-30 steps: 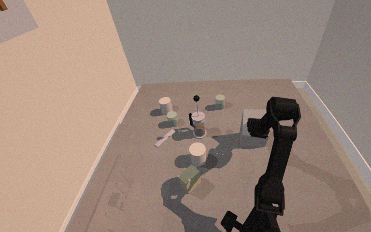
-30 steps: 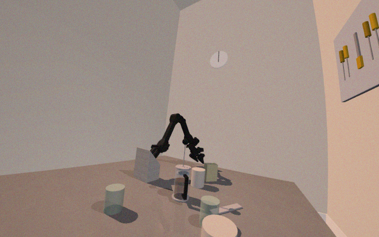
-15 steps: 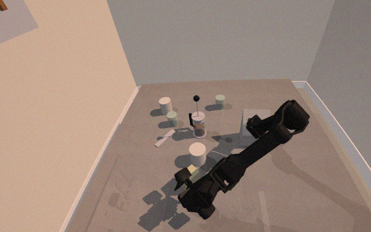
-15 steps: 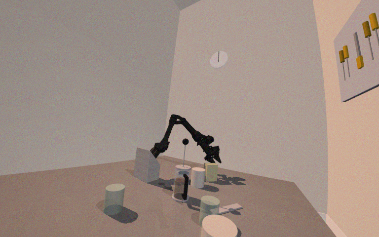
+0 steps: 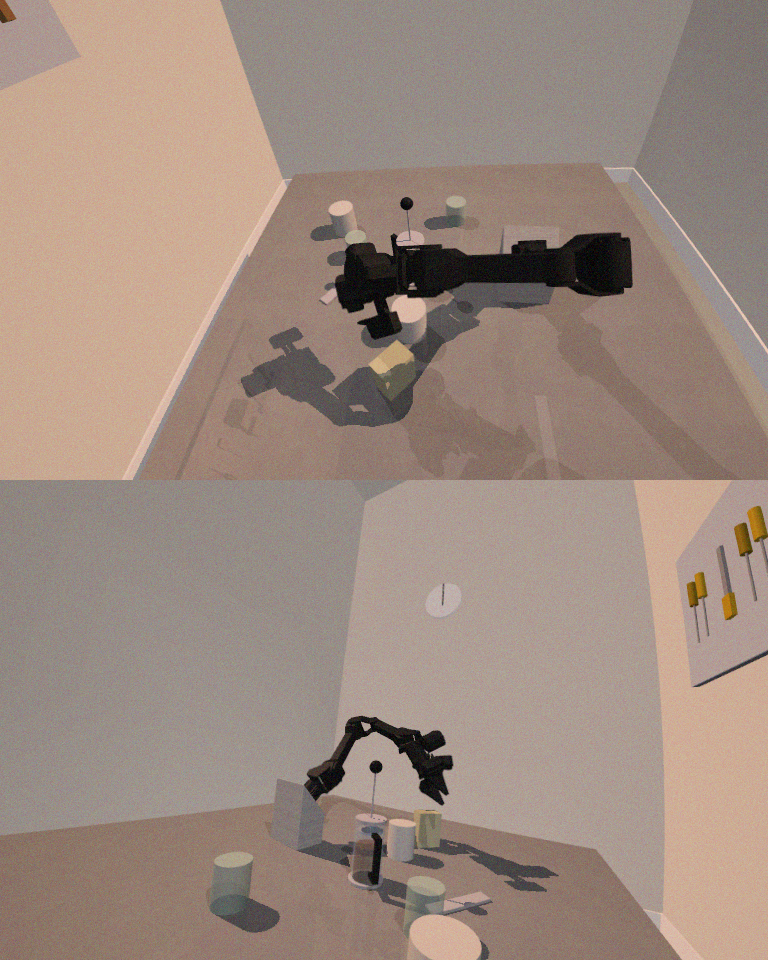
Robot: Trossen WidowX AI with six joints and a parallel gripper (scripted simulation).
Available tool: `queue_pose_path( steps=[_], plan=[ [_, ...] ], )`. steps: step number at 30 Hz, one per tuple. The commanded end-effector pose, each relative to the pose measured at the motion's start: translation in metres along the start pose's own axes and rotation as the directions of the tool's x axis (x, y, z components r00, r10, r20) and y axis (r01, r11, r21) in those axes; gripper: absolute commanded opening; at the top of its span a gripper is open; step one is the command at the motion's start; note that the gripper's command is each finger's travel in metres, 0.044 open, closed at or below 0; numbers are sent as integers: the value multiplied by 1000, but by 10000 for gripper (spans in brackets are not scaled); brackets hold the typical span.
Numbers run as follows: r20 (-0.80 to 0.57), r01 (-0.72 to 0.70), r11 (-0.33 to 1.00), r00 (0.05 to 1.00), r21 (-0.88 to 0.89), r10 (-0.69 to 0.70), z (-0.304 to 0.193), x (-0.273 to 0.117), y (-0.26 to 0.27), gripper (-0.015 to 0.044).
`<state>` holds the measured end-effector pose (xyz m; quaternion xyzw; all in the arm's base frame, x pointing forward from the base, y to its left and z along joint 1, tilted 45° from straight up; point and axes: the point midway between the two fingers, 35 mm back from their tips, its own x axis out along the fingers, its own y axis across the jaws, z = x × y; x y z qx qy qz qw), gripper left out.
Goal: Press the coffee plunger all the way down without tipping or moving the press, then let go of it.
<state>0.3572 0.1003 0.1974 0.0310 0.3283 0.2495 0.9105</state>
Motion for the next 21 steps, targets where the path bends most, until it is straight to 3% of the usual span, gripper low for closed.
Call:
queue_pose_path(
  steps=[1, 10, 21],
  plan=[
    [-37, 23, 996, 999, 82, -20, -20, -12, -43, 440],
    [-23, 56, 936, 998, 349, -51, -71, -69, -135, 440],
    [166, 21, 774, 973, 633, -162, -130, -160, -197, 440]
  ],
)
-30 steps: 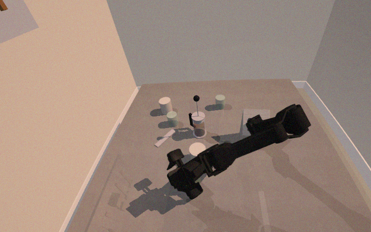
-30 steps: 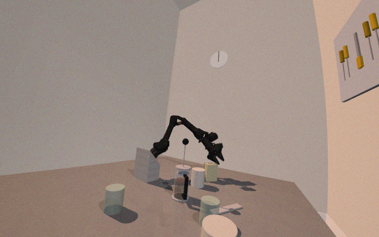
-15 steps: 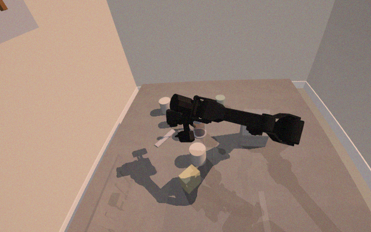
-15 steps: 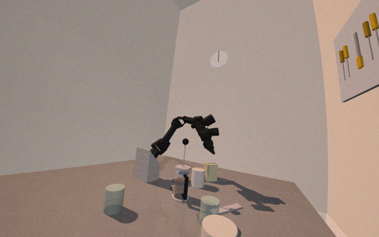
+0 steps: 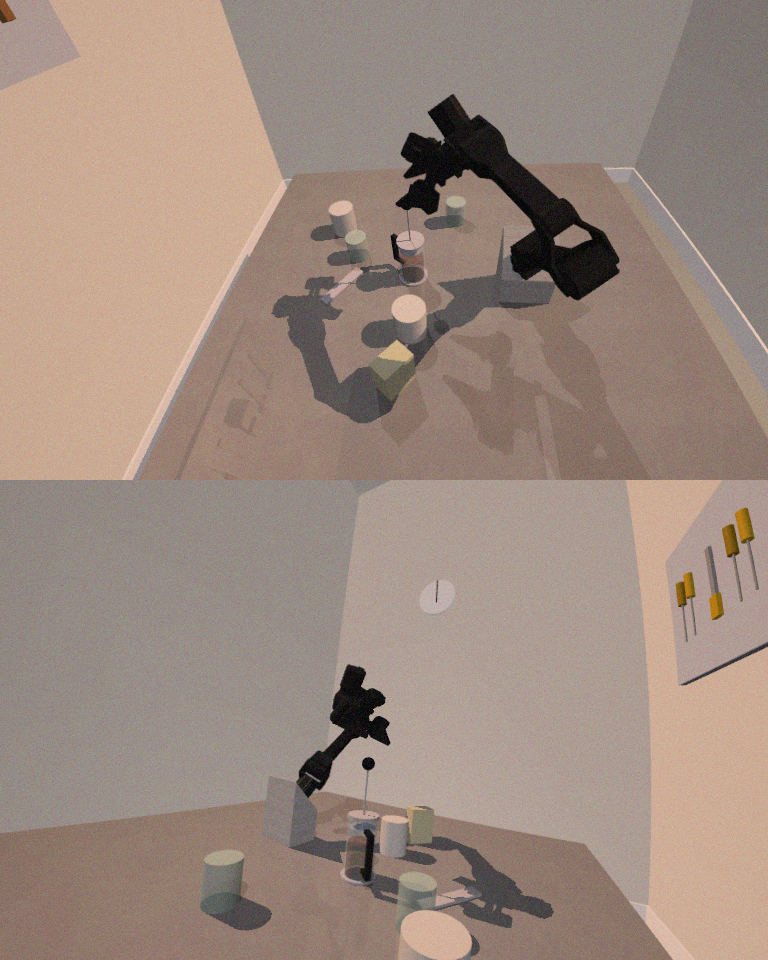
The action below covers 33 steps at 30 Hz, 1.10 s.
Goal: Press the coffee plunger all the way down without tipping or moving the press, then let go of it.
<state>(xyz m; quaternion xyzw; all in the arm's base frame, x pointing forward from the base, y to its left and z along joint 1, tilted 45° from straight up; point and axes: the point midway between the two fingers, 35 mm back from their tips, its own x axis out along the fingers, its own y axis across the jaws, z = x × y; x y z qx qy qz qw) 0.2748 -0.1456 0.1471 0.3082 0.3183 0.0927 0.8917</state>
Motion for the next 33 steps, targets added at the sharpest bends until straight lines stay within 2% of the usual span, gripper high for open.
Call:
queue_pose_path(
  steps=[1, 5, 14, 33],
  plan=[
    [83, -12, 995, 997, 95, 5, -5, -27, -20, 440],
    [123, -17, 991, 992, 132, 1, -7, -37, -28, 440],
    [124, -18, 991, 992, 132, 2, -53, -2, -21, 440],
    [120, -15, 991, 993, 131, -1, -51, 21, -22, 440]
  ],
)
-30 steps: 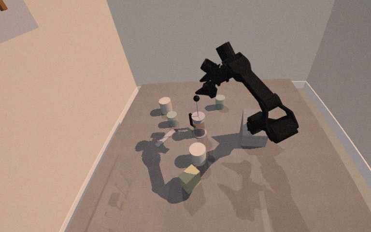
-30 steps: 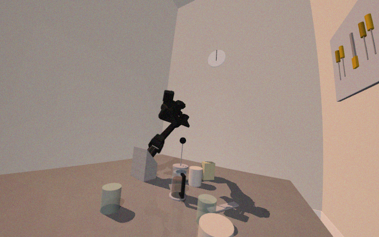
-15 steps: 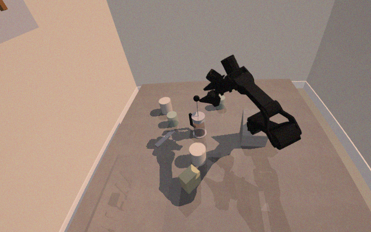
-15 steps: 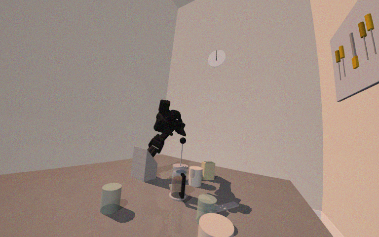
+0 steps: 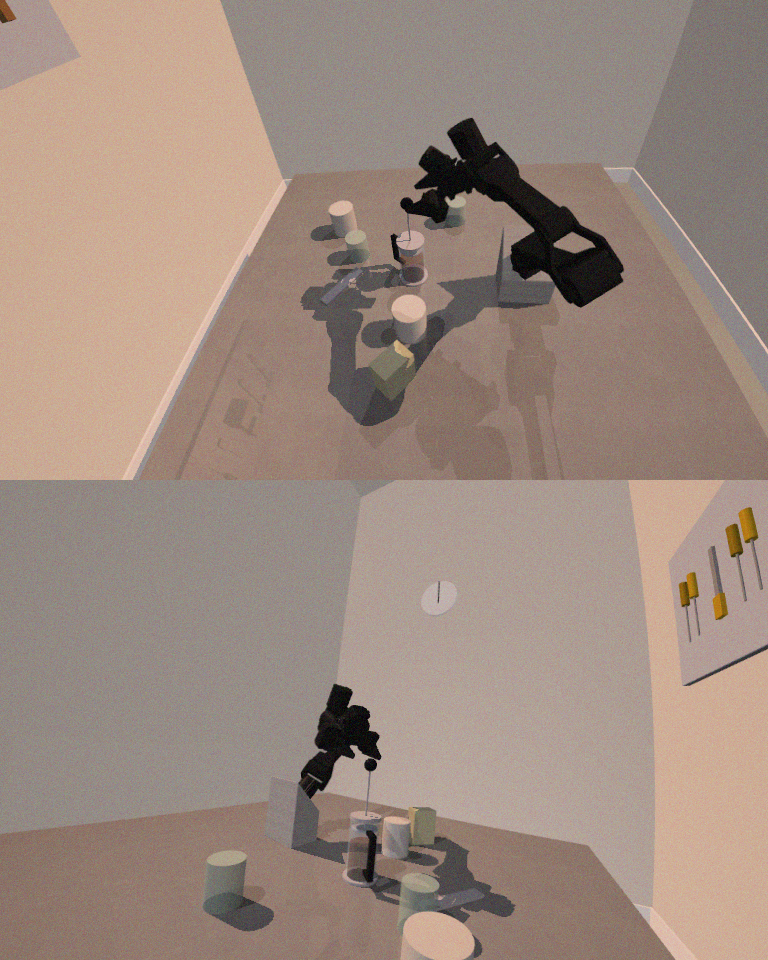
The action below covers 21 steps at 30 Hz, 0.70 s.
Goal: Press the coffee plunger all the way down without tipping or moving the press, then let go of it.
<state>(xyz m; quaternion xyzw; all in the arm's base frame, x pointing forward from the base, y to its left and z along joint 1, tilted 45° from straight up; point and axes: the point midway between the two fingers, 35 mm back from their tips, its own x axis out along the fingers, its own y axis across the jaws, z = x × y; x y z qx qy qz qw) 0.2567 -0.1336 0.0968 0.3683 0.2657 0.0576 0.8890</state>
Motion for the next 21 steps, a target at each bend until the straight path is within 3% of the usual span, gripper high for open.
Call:
queue_pose_path(
  steps=[1, 13, 21],
  plan=[
    [-5, 3, 1000, 1000, 10, -3, -3, 6, -1, 440],
    [2, -1, 1000, 1000, 12, 1, -3, 22, 1, 440],
    [2, -1, 1000, 1000, 12, 1, -3, 22, 1, 230]
  ],
)
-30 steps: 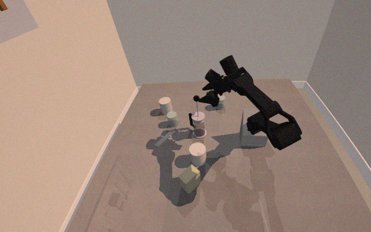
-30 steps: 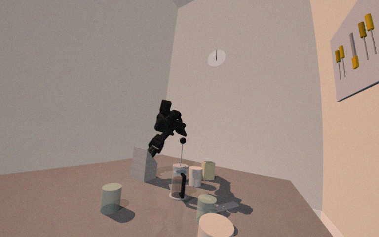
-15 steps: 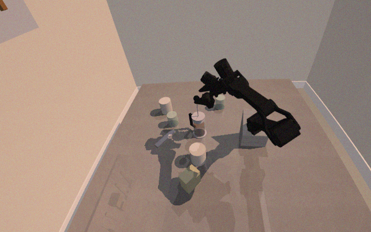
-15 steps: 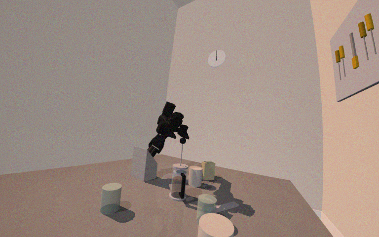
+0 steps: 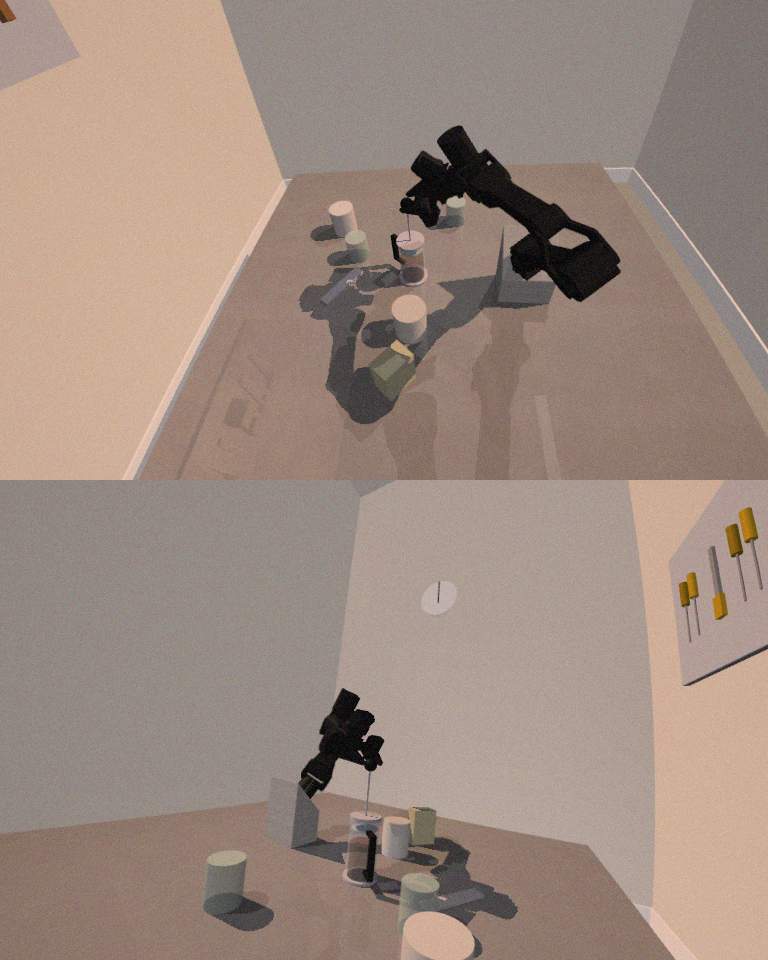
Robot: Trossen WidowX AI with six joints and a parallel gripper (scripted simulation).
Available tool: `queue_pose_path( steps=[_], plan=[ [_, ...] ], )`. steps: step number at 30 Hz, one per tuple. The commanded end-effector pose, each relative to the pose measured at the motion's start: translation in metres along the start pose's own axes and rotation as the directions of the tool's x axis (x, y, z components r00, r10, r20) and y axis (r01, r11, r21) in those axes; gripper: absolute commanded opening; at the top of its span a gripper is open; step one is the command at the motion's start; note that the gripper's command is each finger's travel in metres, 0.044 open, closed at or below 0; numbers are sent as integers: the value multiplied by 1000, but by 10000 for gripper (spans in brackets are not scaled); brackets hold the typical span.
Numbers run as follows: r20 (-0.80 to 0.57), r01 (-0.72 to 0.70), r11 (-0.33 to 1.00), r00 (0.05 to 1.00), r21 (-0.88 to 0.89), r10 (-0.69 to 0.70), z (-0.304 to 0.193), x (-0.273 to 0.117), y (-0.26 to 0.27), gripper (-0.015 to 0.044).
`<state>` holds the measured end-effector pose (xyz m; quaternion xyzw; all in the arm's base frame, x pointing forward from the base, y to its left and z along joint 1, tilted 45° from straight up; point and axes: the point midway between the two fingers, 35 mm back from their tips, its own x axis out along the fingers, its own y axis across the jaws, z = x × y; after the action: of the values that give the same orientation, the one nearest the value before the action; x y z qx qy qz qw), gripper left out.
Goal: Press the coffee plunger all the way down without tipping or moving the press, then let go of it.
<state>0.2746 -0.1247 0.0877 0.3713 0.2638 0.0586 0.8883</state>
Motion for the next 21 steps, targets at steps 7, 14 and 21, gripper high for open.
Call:
queue_pose_path(
  steps=[7, 14, 21],
  plan=[
    [-1, 4, 1000, 1000, 6, -4, -1, 0, -1, 126],
    [-1, 4, 1000, 1000, 6, -4, -2, 1, -1, 126],
    [-4, 6, 1000, 1000, 6, -5, -8, 6, -3, 126]
  ],
)
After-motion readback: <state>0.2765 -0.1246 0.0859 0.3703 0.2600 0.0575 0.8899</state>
